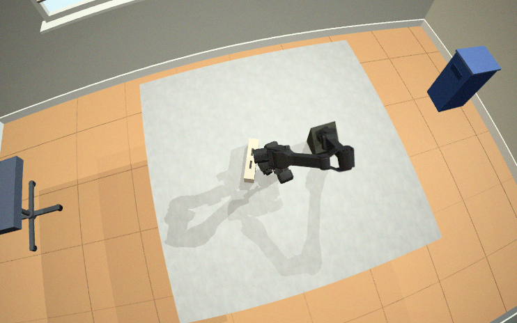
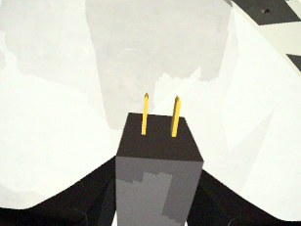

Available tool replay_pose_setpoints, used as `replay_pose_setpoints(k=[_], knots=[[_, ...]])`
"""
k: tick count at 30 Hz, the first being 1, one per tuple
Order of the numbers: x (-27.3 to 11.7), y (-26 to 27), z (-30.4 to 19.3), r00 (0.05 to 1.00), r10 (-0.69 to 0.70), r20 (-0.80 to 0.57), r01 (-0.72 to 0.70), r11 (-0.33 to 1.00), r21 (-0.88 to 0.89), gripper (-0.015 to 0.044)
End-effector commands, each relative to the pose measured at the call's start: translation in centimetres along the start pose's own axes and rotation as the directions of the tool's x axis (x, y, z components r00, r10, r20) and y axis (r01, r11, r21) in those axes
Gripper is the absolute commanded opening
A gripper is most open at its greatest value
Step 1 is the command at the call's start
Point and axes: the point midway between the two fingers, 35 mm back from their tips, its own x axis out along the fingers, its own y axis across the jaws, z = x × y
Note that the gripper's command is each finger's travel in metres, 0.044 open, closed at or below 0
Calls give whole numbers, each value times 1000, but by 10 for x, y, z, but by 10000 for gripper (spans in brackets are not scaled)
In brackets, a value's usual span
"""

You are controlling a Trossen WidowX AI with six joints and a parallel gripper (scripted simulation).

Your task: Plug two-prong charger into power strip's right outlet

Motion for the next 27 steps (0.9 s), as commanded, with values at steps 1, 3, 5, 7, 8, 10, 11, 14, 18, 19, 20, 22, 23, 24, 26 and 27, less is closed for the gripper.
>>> replay_pose_setpoints(k=[1,3,5,7,8,10,11,14,18,19,20,22,23,24,26,27], knots=[[7,-12,-5,1000,9,-4,-9,995,99,0],[10,-18,-6,1000,12,-4,-11,990,140,0],[12,-23,-8,1000,15,-4,-14,983,181,0],[15,-28,-10,1000,17,-4,-16,975,221,0],[16,-31,-11,1000,19,-3,-18,970,242,0],[18,-36,-13,1000,22,-3,-20,959,281,0],[20,-38,-14,1000,23,-3,-22,953,301,0],[23,-45,-18,1000,28,-2,-26,933,360,0],[28,-55,-23,999,35,0,-31,900,435,0],[30,-57,-24,999,37,0,-33,890,454,0],[30,-57,-24,999,37,0,-33,890,454,0],[29,-57,-23,999,37,0,-33,890,455,0],[29,-58,-23,999,37,0,-33,890,455,0],[29,-58,-22,999,37,0,-33,890,455,0],[29,-60,-20,999,37,1,-33,889,457,0],[29,-60,-19,999,37,1,-33,889,457,0]])
